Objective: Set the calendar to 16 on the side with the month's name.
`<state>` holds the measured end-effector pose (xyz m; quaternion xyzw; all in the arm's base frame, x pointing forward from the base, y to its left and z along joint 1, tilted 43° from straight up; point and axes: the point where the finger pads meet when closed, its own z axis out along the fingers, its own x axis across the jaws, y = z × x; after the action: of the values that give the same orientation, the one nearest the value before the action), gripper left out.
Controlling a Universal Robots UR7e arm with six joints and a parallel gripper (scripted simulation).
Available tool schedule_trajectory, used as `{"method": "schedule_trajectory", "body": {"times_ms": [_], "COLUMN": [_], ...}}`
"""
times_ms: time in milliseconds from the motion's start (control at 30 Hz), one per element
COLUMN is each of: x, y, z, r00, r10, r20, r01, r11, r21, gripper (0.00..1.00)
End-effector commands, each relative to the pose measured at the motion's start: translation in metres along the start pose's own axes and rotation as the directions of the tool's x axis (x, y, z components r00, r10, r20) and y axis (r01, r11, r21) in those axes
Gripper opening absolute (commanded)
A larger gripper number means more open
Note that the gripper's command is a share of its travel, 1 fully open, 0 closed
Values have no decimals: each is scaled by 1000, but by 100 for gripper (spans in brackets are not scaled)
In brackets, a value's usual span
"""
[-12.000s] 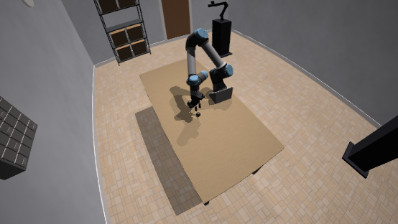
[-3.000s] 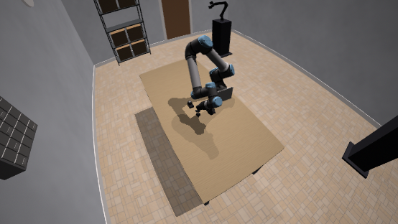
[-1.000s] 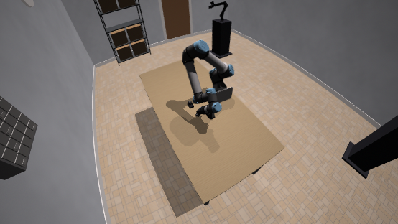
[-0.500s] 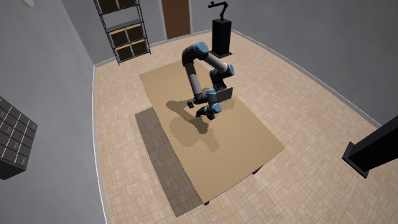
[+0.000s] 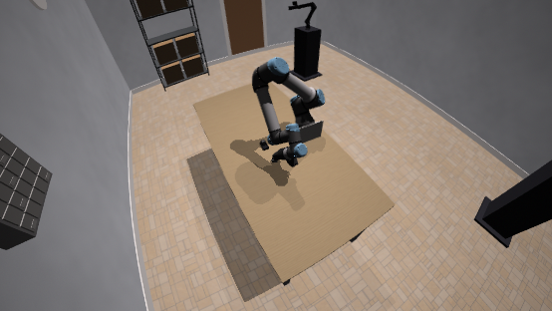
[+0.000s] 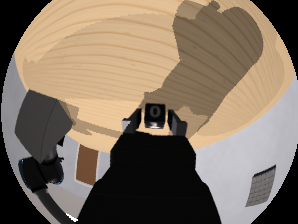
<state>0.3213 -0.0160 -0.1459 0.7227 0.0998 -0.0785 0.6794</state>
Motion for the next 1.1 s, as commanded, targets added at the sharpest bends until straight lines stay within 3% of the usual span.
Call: {"method": "schedule_trajectory", "body": {"times_ms": [0, 733, 767, 1067], "x": [0, 0, 0, 0], "y": [0, 0, 0, 0], "z": [0, 0, 0, 0], "r00": [1000, 1000, 1000, 1000], "r10": [1, 1, 1, 1], "r20": [-1, -1, -1, -1], "r01": [-1, -1, -1, -1], "r11": [1000, 1000, 1000, 1000], "r21": [0, 0, 0, 0], "gripper": [87, 87, 57, 57]}}
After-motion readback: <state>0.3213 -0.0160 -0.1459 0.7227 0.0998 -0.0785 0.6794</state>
